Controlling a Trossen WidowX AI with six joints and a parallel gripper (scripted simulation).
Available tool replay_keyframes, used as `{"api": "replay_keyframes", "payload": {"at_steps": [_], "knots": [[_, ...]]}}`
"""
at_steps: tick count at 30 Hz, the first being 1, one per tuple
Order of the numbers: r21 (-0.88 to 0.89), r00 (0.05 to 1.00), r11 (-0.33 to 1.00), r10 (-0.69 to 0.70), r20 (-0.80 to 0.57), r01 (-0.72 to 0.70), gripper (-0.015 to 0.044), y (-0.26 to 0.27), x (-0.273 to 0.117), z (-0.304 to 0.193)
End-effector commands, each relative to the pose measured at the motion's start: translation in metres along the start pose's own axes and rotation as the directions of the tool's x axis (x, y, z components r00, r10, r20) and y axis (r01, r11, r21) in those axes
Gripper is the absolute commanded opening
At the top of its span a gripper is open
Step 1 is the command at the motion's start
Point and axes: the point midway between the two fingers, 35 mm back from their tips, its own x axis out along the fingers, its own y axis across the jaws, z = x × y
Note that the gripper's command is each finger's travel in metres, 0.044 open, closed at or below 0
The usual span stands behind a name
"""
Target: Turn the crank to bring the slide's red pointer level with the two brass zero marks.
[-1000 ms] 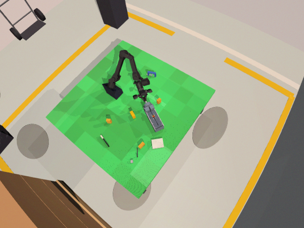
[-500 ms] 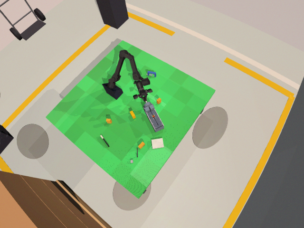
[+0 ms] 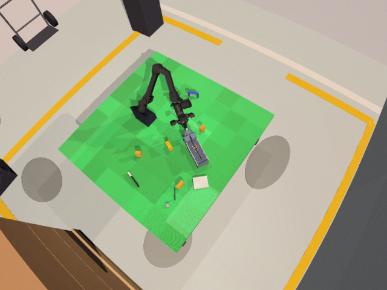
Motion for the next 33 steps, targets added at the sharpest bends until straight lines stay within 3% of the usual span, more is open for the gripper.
{"api": "replay_keyframes", "payload": {"at_steps": [1,33], "knots": [[-0.008,1.000,1.000,0.022,-0.002,-0.022,0.0000,0.009,0.001,-0.001],[-0.007,1.000,1.000,0.023,-0.002,-0.023,0.0000,0.024,0.013,-0.014]]}}
